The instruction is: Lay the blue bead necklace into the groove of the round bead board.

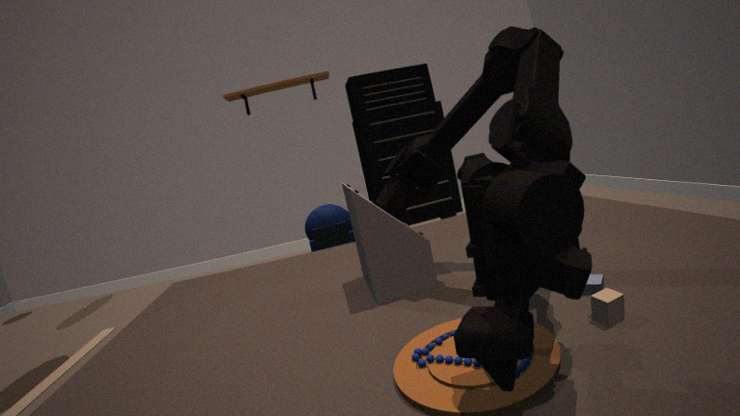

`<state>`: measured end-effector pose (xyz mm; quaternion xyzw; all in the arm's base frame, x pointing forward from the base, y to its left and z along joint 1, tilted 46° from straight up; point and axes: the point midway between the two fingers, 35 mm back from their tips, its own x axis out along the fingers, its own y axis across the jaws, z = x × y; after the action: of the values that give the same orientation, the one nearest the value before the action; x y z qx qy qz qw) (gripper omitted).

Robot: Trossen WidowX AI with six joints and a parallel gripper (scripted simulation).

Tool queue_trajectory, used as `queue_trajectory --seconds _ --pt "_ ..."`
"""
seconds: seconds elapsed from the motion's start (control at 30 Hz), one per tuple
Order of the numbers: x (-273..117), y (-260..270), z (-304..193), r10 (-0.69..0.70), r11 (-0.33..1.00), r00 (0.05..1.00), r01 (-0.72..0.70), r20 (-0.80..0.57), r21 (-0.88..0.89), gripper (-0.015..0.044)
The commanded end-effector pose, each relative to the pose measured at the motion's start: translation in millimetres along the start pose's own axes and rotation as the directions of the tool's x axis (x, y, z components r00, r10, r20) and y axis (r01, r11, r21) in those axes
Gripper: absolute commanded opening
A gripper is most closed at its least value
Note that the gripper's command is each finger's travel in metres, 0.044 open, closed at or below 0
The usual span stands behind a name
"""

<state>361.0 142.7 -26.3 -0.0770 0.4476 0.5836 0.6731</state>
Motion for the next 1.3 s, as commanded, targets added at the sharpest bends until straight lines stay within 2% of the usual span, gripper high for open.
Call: queue_trajectory --seconds 0.0,0.07,0.23,0.27,0.4,0.53,1.27 --pt "-20.4 -0.8 -6.2 -0.007 0.983 1.0 0.006 0.005 0.181 0.0309" --pt "-28.7 0.1 -9.2 -0.007 0.964 1.0 0.006 0.005 0.266 0.0256" --pt "-29.7 0.3 -9.6 -0.007 0.961 1.0 0.005 0.005 0.276 0.0125" --pt "-28.4 0.2 -9.6 -0.007 0.961 1.0 0.005 0.005 0.276 0.012" --pt "-15.0 0.2 -9.4 -0.007 0.961 1.0 0.005 0.006 0.276 0.012" --pt "-22.0 -0.8 -8.5 -0.01 0.963 1.0 0.007 0.009 0.27 0.012" --pt "10.5 0.4 -9.2 -0.006 0.961 1.0 0.004 0.007 0.276 0.012"
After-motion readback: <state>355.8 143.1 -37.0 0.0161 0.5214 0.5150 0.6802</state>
